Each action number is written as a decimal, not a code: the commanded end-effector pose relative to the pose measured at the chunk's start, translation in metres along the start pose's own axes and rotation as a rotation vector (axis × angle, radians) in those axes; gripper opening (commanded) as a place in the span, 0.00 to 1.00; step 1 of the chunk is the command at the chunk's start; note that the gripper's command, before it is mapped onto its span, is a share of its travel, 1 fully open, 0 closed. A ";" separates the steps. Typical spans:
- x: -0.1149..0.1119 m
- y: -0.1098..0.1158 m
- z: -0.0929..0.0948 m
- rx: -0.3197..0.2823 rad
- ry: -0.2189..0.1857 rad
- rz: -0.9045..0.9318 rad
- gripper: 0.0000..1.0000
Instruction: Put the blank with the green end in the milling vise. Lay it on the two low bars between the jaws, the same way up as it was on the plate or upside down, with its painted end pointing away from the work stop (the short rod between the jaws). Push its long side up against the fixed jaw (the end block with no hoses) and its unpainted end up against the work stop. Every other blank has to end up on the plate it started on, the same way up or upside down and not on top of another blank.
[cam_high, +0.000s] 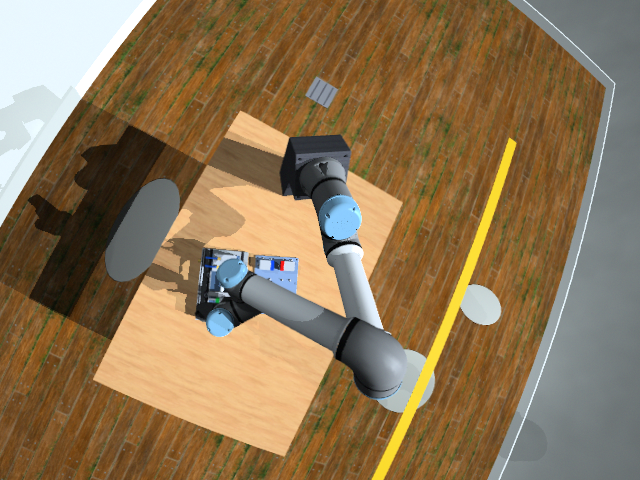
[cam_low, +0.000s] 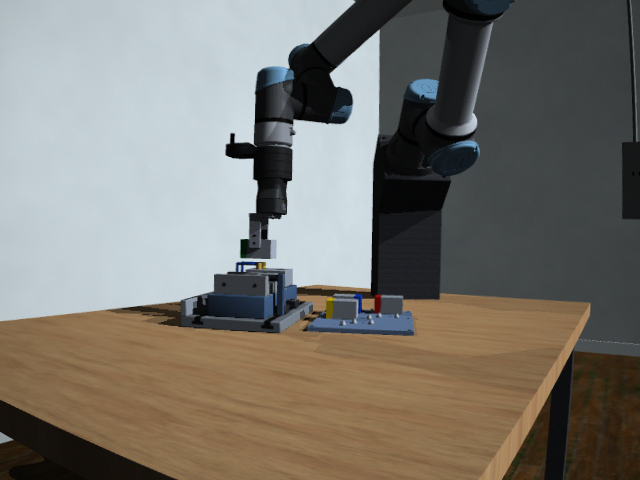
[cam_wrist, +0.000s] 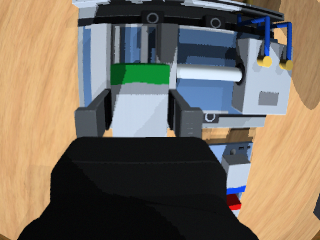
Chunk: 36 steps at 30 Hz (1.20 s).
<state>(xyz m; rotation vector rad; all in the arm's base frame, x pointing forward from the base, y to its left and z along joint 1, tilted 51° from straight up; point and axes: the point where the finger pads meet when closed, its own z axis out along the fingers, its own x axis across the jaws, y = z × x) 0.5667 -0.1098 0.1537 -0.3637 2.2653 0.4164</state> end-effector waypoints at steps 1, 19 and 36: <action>-0.001 -0.002 0.000 0.000 0.000 -0.001 0.00; -0.014 -0.046 0.002 0.001 0.000 -0.001 0.00; -0.011 -0.036 0.001 0.001 0.000 -0.001 0.00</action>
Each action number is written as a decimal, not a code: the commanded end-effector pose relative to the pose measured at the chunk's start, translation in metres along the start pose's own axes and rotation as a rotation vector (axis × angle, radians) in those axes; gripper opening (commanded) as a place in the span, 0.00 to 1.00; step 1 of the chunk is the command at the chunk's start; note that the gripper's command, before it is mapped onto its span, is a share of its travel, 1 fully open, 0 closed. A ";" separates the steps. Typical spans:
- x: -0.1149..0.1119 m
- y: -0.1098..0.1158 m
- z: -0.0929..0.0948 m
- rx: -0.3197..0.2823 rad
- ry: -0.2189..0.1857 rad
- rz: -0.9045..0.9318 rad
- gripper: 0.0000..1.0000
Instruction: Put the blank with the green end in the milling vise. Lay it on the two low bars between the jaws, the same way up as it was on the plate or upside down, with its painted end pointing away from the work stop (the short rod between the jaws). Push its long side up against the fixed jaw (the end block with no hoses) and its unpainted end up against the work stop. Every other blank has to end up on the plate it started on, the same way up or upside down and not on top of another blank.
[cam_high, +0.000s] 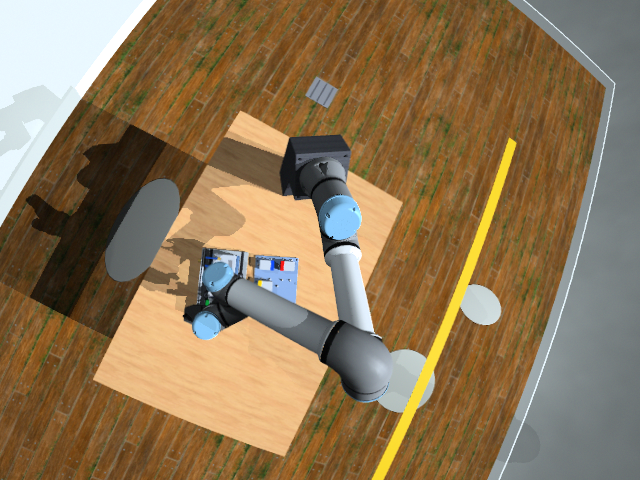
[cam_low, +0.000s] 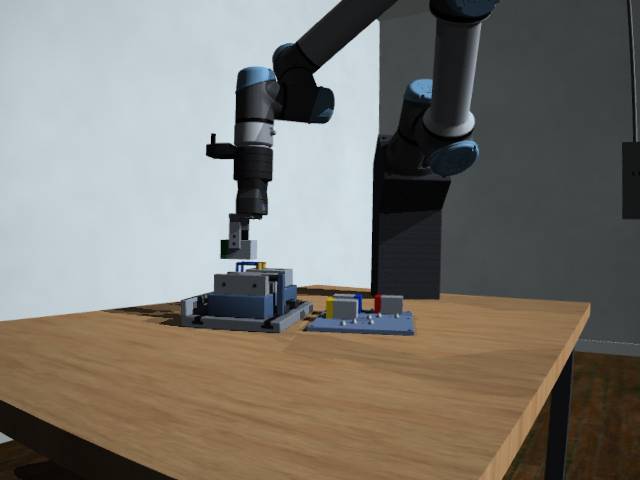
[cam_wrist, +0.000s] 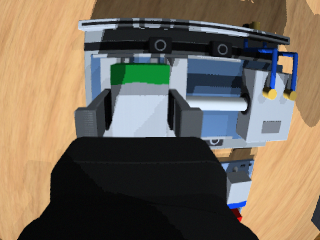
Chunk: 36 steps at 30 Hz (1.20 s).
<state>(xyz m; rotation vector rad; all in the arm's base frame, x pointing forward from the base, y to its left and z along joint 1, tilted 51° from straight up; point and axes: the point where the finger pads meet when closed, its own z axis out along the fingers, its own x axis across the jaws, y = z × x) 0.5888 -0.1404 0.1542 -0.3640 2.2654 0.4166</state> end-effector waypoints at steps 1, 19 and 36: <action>0.000 0.000 0.000 0.001 -0.001 0.000 0.00; 0.001 0.005 -0.001 0.001 -0.001 0.000 0.00; 0.002 0.007 -0.001 0.001 -0.001 0.000 0.00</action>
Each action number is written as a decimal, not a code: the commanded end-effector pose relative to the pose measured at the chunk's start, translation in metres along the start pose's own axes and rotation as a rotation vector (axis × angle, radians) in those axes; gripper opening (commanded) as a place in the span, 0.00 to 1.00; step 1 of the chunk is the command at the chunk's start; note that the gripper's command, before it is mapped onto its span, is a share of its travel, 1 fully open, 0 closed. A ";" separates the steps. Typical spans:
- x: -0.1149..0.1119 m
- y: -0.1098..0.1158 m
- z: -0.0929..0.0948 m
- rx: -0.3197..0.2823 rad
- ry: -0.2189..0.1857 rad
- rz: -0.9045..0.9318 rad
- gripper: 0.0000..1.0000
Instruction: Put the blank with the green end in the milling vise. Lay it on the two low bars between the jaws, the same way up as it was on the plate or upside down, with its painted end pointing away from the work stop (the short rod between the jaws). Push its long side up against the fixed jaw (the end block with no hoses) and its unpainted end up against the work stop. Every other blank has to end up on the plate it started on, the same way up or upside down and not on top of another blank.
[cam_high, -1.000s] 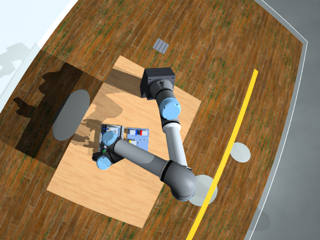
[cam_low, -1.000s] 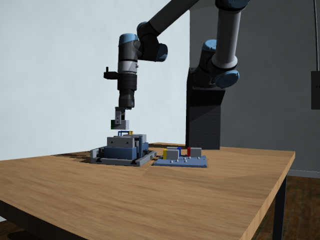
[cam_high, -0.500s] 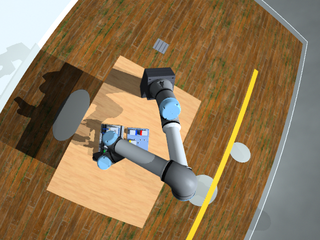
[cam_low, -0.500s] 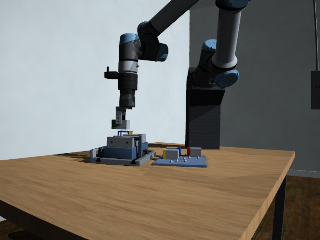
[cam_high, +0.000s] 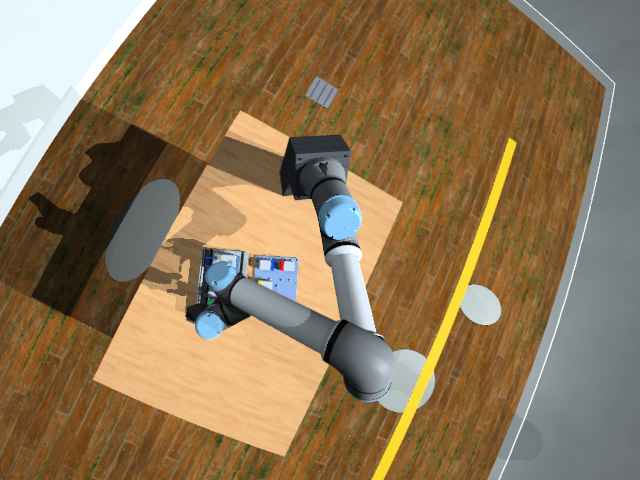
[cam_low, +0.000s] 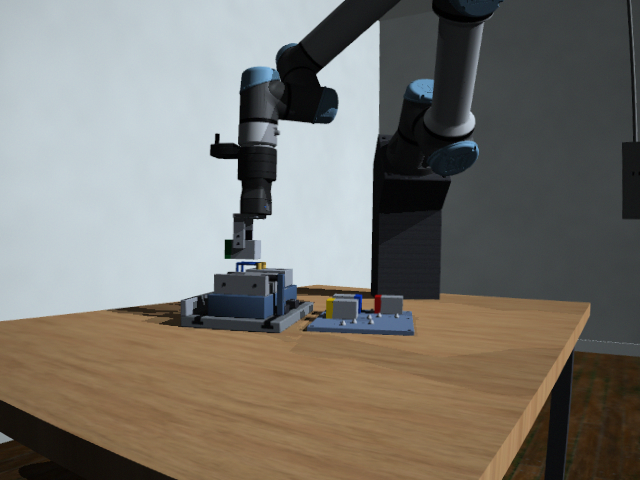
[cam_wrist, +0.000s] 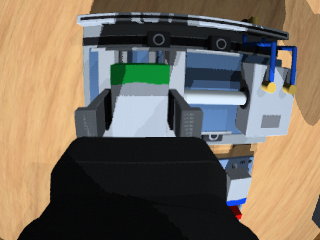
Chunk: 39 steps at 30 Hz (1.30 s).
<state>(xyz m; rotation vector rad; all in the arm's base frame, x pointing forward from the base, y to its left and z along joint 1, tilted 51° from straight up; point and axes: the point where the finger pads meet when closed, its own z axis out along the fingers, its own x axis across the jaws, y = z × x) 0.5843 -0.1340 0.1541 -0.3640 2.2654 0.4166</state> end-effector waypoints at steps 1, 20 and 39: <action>0.000 0.000 0.000 0.001 -0.001 0.000 0.00; 0.000 0.002 0.024 0.001 -0.001 0.000 0.00; 0.000 0.002 0.029 0.001 -0.001 0.000 0.00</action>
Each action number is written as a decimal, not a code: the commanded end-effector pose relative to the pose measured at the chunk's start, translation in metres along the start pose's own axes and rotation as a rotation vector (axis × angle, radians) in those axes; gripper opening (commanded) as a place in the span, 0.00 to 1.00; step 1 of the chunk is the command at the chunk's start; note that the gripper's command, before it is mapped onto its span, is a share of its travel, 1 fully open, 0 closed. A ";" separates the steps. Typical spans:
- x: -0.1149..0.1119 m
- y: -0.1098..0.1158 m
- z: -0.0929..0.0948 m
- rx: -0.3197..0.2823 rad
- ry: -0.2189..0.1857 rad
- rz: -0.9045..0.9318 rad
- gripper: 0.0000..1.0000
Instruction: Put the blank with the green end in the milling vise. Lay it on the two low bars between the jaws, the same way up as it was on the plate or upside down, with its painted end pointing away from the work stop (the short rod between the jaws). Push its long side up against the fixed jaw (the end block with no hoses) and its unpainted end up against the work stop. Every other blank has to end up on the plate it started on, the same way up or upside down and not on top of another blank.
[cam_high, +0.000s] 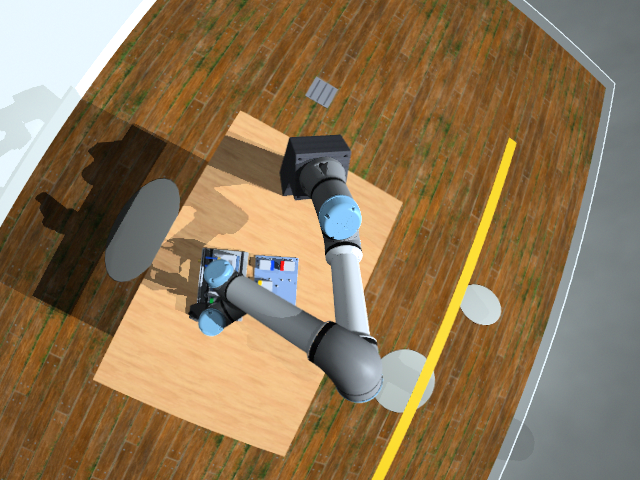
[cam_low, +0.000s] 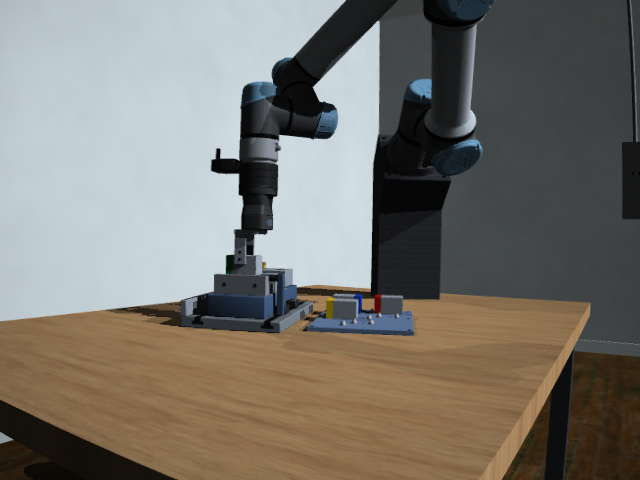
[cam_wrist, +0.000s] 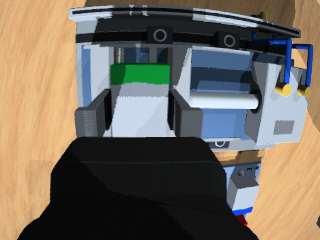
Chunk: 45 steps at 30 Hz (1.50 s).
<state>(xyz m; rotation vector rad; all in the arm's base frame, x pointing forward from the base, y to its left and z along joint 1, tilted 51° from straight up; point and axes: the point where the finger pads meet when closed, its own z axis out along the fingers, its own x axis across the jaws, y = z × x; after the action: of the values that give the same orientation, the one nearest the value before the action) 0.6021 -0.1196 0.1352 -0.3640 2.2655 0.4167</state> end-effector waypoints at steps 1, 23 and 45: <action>0.000 0.000 -0.001 0.001 -0.001 0.000 0.00; 0.000 0.000 -0.004 0.001 -0.001 0.000 0.00; 0.000 -0.001 -0.005 0.001 -0.001 0.000 0.00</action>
<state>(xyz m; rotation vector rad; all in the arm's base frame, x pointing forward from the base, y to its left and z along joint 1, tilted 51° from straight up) 0.5989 -0.1219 0.1384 -0.3640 2.2654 0.4166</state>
